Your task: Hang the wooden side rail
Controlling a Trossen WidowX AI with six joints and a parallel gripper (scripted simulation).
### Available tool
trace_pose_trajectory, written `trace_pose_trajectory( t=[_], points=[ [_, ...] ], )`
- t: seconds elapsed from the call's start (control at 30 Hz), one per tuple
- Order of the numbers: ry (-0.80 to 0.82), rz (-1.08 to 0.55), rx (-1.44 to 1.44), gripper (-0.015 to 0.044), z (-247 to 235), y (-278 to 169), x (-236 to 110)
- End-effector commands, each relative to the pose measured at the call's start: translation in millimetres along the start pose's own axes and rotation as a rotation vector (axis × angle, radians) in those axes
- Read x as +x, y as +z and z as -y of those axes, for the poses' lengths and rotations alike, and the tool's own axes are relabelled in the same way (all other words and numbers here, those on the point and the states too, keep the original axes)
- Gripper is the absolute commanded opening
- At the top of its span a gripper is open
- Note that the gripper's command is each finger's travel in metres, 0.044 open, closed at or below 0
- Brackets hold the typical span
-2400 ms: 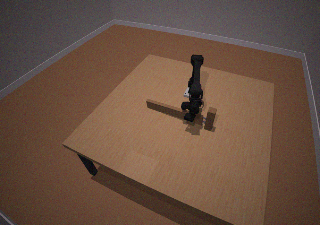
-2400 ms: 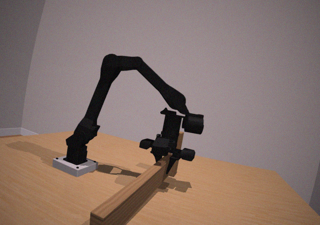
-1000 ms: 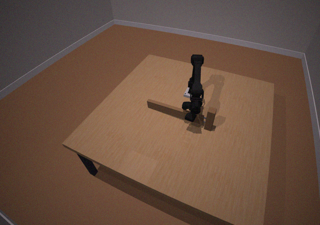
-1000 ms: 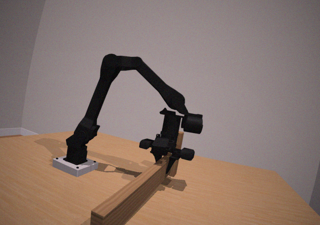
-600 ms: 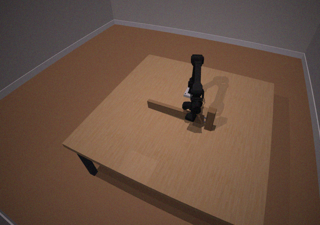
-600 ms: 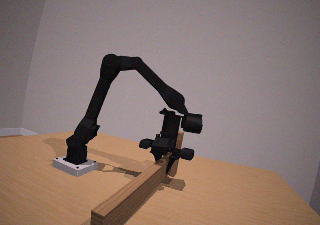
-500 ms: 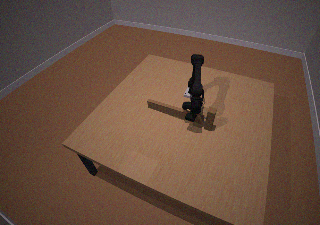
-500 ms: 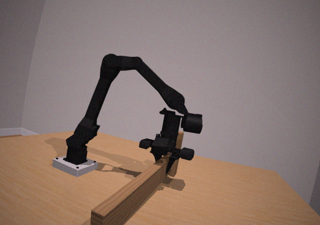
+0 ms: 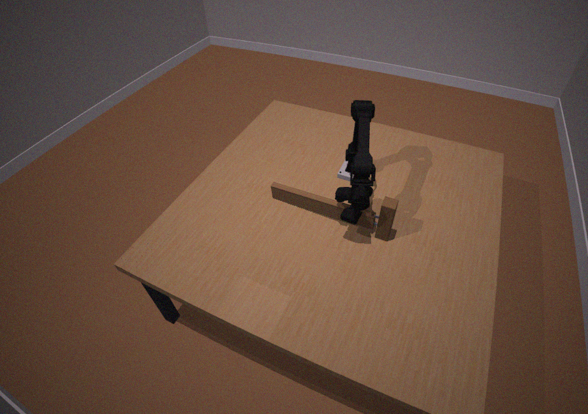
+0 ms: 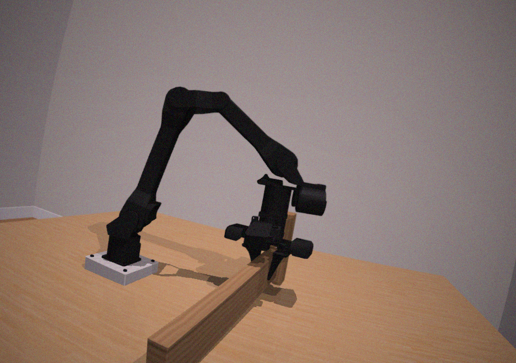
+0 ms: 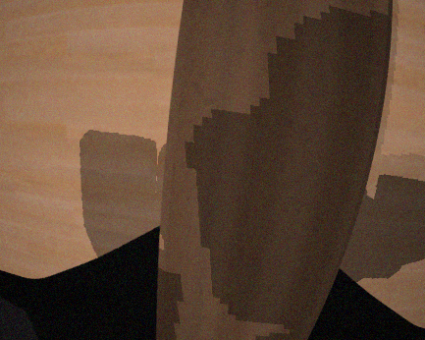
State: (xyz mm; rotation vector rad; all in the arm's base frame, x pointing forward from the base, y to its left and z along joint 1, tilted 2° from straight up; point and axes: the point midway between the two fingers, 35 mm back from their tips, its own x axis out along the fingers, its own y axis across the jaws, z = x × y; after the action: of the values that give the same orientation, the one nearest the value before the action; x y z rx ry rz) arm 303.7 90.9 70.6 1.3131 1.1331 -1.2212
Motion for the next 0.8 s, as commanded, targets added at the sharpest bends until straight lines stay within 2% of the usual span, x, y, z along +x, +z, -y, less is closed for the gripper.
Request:
trace_pose_trajectory(
  t=[0.0, 0.77],
  points=[
    [0.003, -0.005, 0.009, 0.0000, -0.9, -1.7, -1.9],
    [0.003, -0.005, 0.009, 0.0000, -2.5, -3.4, -3.6]
  ],
)
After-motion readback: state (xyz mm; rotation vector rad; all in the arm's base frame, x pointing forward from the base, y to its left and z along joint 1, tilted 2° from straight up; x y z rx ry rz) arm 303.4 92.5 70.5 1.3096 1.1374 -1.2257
